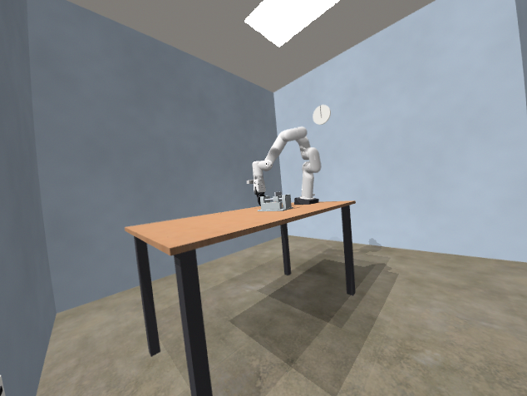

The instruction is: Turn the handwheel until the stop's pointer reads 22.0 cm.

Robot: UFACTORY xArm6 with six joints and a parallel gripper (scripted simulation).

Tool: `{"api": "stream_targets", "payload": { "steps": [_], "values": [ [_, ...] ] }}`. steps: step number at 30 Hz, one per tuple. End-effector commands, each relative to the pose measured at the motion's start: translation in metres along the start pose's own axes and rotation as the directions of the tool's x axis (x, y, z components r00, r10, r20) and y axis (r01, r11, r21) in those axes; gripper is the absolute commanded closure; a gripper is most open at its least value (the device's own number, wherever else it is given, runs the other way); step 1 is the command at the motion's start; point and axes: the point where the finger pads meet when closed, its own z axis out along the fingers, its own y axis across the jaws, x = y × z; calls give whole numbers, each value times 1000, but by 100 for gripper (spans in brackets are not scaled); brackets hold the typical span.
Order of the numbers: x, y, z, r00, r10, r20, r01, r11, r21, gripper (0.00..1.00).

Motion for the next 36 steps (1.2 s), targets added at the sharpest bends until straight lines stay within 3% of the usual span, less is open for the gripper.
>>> {"api": "stream_targets", "payload": {
  "steps": [1,18,36],
  "values": [
    [1,-1,10,1000,0,-1,0,1000,2,94],
    [1,-21,34,1000,0,-1,0,1000,2,94],
    [1,-48,35,1000,0,-1,0,1000,2,94]
  ]
}}
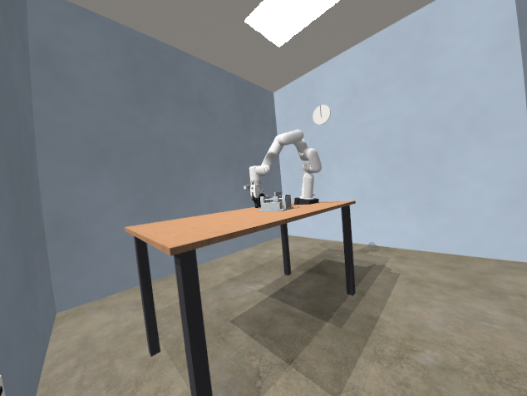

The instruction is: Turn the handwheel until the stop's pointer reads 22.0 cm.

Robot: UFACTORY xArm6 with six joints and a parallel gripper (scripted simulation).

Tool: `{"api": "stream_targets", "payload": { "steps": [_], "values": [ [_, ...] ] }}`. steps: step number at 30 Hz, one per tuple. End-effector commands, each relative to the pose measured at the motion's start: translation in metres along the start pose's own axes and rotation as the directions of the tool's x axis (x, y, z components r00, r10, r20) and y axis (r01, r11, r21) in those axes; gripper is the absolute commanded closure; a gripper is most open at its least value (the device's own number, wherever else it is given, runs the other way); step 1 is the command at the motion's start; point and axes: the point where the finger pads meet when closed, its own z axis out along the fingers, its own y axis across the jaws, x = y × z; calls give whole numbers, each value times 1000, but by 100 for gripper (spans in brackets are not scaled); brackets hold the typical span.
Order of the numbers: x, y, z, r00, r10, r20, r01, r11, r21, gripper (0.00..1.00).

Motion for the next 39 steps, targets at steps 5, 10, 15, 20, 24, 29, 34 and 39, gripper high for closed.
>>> {"api": "stream_targets", "payload": {
  "steps": [5,10,15,20,24,29,34,39],
  "values": [
    [1,-12,-6,1000,-2,-4,2,1000,7,94],
    [1,-19,-12,1000,-2,-4,2,1000,7,94],
    [1,-25,-18,1000,-2,-4,2,1000,7,94],
    [1,-27,-22,1000,-2,-4,2,1000,7,94],
    [1,-29,-28,1000,-2,-4,2,1000,7,94],
    [1,-31,-35,1000,-2,-4,2,1000,7,94],
    [1,-30,-42,1000,-2,-4,2,1000,7,94],
    [1,-30,-45,1000,-2,-4,2,1000,7,94]
  ]
}}
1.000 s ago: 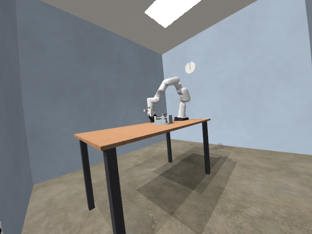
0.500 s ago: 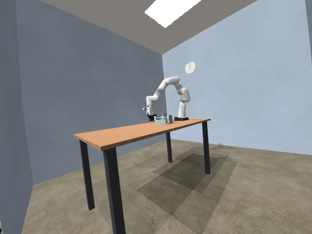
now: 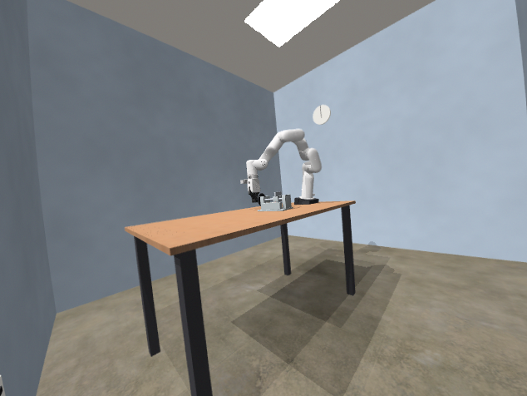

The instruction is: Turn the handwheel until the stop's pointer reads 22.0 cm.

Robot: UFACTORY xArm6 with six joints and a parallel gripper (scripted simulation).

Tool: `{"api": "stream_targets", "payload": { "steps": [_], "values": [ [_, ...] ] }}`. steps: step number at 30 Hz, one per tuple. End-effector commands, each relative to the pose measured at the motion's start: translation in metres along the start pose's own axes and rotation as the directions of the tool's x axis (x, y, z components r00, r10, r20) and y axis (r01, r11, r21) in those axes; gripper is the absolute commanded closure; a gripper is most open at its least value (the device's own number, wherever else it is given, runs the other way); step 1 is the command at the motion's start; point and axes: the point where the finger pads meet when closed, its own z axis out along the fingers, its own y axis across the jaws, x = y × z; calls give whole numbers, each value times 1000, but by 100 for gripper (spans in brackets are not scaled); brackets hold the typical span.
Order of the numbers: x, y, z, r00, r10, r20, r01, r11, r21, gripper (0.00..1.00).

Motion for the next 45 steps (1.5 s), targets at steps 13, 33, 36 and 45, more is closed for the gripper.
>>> {"api": "stream_targets", "payload": {
  "steps": [13,33,36,45],
  "values": [
    [1,4,-13,1000,0,-1,0,1000,1,94],
    [1,8,-19,1000,0,-1,0,1000,1,94],
    [1,9,-20,1000,0,-1,0,1000,1,94],
    [1,10,-21,1000,0,-1,0,1000,1,94]
  ]
}}
